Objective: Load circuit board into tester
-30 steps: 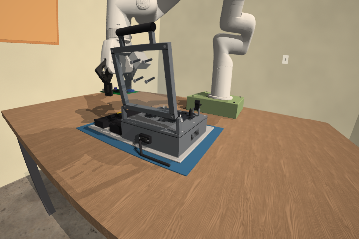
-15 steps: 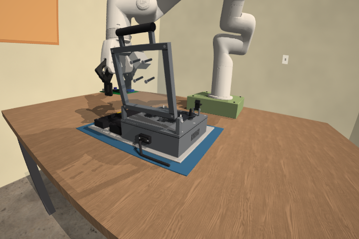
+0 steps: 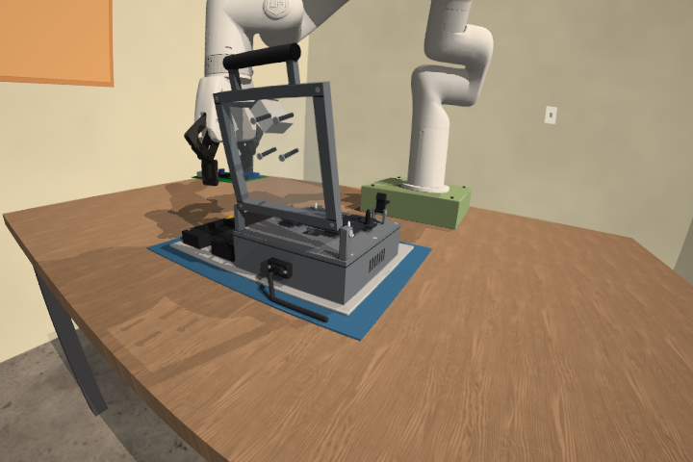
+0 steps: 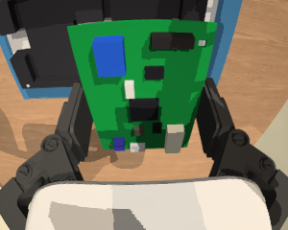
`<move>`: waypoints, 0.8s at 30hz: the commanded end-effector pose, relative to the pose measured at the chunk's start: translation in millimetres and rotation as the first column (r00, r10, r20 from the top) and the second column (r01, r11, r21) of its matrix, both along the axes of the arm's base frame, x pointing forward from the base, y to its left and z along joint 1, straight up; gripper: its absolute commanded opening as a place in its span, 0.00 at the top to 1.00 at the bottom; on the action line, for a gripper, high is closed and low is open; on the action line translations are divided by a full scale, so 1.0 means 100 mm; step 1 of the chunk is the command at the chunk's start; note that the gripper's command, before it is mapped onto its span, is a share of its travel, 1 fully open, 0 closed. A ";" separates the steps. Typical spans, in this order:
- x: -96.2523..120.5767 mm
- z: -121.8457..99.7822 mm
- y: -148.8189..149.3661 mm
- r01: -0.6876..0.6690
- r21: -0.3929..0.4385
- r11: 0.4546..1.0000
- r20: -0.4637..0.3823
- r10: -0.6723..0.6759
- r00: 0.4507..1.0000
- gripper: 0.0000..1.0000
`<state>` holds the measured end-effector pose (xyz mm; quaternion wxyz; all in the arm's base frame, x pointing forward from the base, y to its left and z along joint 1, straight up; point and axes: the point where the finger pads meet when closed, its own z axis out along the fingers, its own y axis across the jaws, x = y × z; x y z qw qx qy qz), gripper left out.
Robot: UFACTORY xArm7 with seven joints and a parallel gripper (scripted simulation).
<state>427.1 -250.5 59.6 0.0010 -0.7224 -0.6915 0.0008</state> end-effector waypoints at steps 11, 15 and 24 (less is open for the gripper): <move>0.01 0.02 -0.01 -0.096 -0.002 0.995 0.004 0.096 0.995 0.21; 0.01 0.02 -0.01 -0.136 -0.002 0.991 0.004 0.136 0.991 0.21; 0.01 0.02 -0.01 -0.219 -0.002 0.976 0.003 0.219 0.976 0.21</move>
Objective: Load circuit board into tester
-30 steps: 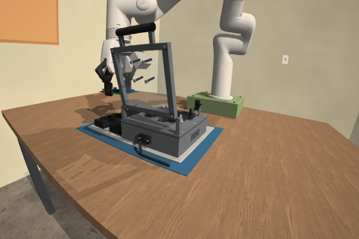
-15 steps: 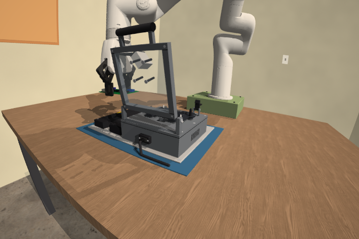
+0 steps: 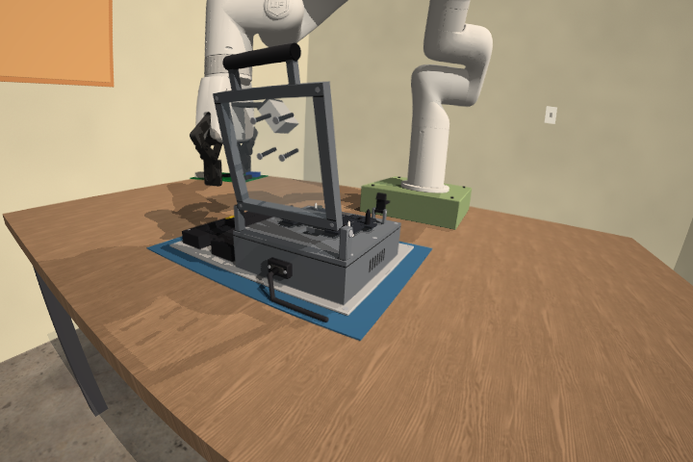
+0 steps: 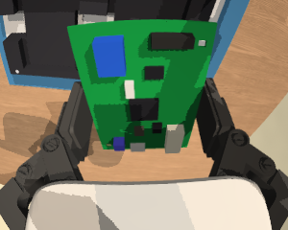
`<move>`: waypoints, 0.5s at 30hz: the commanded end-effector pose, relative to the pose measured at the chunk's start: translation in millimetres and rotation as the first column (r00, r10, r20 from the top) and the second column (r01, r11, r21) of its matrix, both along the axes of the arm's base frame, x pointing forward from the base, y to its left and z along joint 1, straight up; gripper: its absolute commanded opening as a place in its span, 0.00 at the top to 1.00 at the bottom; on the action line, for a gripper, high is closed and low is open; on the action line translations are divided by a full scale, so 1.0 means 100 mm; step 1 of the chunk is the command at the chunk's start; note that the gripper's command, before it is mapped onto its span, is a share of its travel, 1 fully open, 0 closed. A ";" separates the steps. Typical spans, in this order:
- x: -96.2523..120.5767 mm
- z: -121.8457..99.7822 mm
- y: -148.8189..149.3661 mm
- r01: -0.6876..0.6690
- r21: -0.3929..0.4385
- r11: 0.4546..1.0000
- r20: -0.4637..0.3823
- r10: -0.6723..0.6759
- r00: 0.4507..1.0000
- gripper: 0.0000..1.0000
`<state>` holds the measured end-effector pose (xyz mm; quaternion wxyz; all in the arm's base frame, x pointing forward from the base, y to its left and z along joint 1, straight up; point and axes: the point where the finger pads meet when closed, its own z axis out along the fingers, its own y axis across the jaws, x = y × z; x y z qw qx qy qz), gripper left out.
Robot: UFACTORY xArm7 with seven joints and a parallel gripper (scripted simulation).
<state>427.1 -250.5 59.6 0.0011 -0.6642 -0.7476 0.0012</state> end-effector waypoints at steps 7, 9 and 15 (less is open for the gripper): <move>0.01 0.02 -0.01 -0.162 -0.001 0.987 0.004 0.162 0.987 0.21; 0.01 0.02 -0.01 -0.178 -0.001 0.984 0.004 0.178 0.984 0.21; 0.01 0.02 -0.01 -0.262 -0.001 0.965 0.004 0.262 0.965 0.21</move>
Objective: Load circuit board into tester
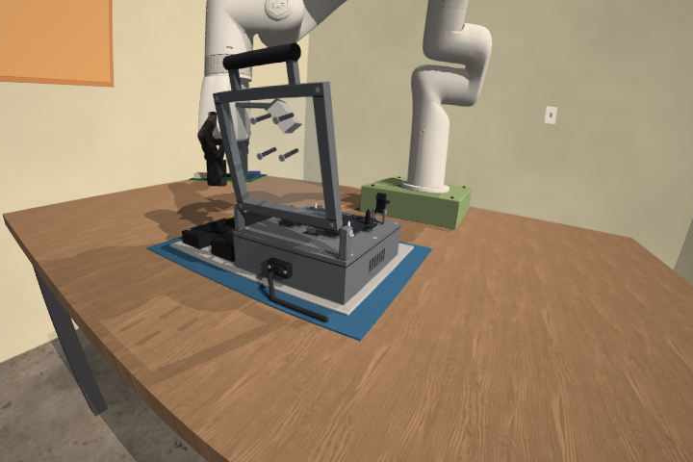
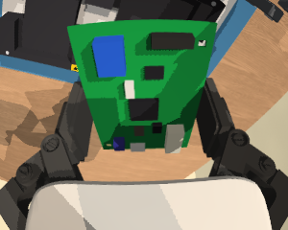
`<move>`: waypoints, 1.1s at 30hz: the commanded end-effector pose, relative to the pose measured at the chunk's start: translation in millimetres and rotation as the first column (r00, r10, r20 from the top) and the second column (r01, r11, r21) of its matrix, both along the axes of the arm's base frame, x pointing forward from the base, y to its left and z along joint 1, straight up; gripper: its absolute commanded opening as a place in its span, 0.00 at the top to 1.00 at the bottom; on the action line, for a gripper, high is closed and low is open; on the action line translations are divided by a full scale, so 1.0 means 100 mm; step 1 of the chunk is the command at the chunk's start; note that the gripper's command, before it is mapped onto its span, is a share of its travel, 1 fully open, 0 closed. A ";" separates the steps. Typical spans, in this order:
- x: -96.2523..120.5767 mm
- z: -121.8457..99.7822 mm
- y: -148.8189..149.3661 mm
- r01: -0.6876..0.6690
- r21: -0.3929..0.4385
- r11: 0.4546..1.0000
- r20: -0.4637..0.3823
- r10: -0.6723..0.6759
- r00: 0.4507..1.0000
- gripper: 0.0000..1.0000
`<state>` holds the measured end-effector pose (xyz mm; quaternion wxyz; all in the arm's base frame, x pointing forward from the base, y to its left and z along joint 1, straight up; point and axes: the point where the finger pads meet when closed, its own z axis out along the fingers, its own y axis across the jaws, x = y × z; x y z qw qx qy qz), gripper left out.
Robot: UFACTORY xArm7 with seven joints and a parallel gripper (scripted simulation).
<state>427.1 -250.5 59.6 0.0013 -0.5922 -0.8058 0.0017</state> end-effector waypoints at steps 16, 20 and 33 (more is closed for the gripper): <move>0.01 0.02 -0.01 -0.355 0.000 0.935 0.005 0.355 0.935 0.21; 0.01 0.02 -0.01 -0.438 0.000 0.899 0.005 0.438 0.899 0.21; 0.01 0.02 -0.01 -0.661 -0.001 0.751 0.004 0.661 0.751 0.21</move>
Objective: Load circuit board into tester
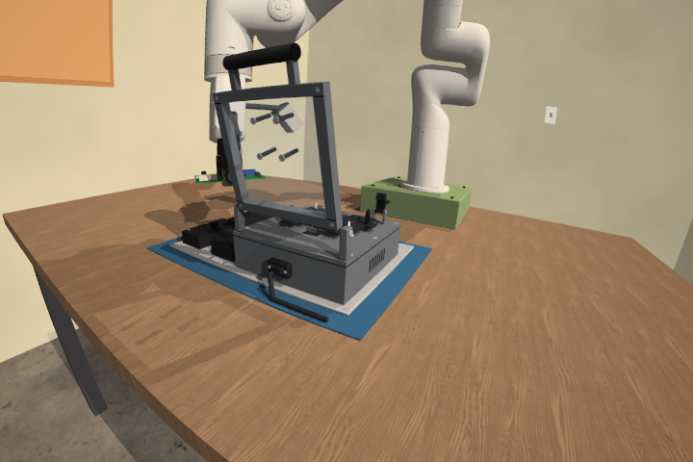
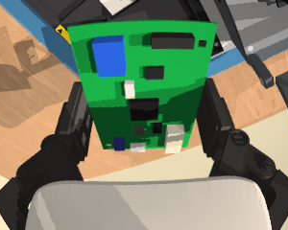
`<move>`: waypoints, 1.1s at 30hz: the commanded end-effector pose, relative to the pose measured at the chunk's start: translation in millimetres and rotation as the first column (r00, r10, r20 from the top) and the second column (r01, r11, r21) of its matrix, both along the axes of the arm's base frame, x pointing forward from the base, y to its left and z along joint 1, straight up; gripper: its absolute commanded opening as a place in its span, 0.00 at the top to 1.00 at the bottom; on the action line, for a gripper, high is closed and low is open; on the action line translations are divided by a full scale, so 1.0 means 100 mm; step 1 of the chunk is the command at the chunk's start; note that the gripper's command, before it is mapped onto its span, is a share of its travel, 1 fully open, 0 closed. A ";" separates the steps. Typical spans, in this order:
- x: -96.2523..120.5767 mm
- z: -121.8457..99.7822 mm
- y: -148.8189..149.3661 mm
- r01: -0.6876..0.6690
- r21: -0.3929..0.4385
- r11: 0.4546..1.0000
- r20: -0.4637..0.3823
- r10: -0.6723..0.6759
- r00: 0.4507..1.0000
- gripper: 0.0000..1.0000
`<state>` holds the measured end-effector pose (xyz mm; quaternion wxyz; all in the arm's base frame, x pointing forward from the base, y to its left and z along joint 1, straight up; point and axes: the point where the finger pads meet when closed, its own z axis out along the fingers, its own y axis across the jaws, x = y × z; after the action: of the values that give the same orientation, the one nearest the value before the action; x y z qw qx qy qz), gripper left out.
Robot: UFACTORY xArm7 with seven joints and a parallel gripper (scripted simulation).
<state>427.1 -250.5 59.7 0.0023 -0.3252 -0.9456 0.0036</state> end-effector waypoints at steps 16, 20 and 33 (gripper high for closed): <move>0.01 0.01 -0.01 -0.456 0.003 0.890 0.007 0.456 0.890 0.21; 0.01 0.01 -0.01 -0.548 0.003 0.837 0.007 0.548 0.837 0.21; 0.01 0.01 -0.01 -0.755 0.003 0.656 0.007 0.755 0.656 0.21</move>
<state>427.0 -250.5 59.7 0.0040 0.0382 -0.9993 0.0038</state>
